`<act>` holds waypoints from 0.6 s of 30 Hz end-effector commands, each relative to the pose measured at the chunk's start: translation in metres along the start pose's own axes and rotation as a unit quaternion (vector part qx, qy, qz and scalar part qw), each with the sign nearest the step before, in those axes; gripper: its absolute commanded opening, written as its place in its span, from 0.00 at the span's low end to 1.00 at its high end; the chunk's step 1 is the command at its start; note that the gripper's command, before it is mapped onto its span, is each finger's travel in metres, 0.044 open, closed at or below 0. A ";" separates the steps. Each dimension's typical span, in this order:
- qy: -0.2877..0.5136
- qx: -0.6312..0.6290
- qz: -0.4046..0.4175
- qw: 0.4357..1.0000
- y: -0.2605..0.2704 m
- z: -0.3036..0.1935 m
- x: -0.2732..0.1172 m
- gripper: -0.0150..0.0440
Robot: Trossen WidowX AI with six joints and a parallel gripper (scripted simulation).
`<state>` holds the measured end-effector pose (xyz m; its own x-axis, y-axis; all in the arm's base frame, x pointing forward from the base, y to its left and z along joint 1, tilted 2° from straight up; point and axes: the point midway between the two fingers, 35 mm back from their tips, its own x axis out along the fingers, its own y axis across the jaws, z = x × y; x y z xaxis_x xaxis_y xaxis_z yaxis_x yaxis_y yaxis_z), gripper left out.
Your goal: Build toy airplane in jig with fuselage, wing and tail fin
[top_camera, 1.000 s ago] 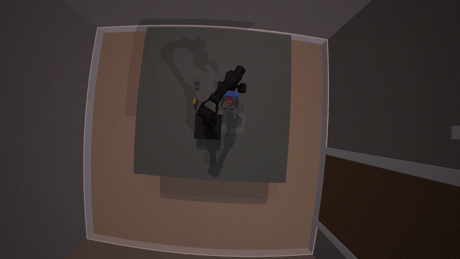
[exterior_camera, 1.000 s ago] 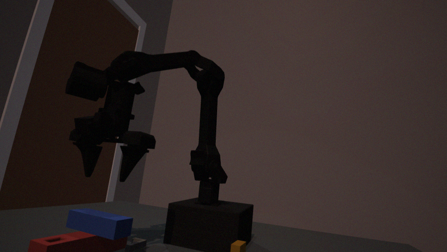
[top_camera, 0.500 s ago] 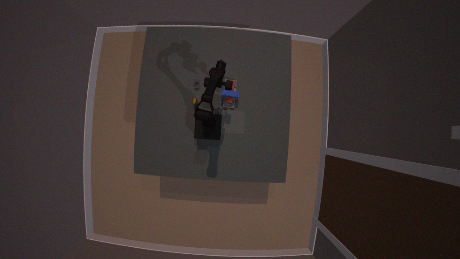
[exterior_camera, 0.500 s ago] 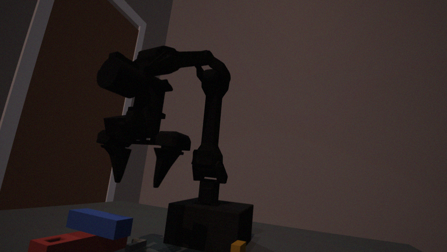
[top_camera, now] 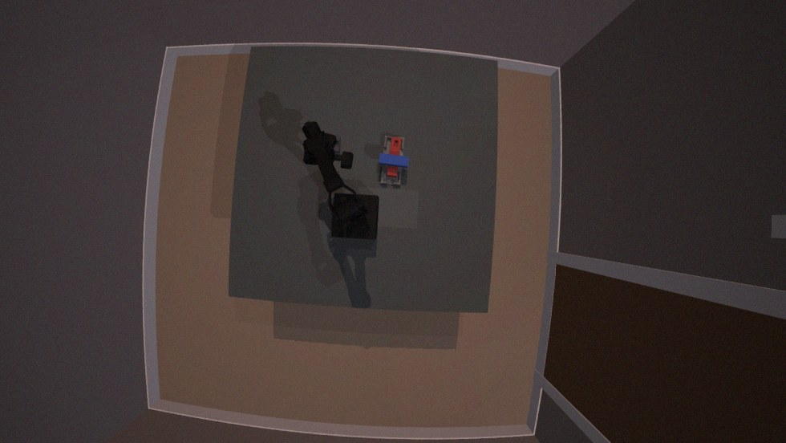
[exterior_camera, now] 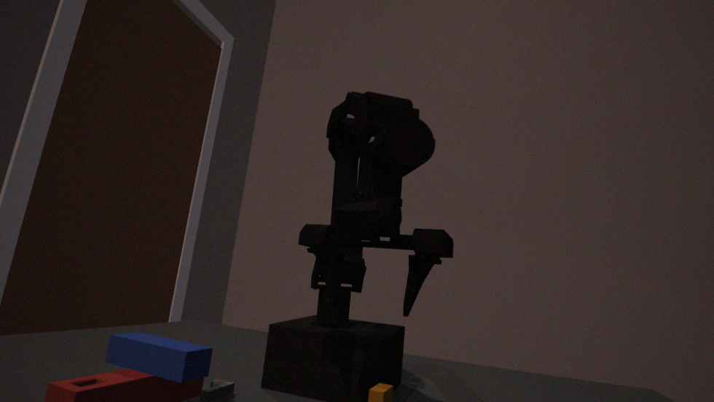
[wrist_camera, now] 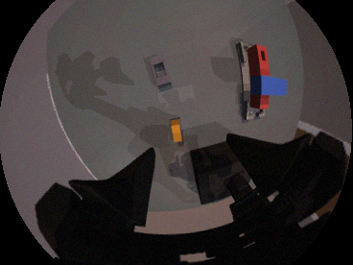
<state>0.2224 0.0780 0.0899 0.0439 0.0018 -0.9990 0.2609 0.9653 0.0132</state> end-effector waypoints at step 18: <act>-0.003 0.006 -0.001 1.000 0.018 -0.024 0.072 1.00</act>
<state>0.2081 0.1028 0.0302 0.0564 0.0059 -0.9984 0.2656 0.9639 0.0207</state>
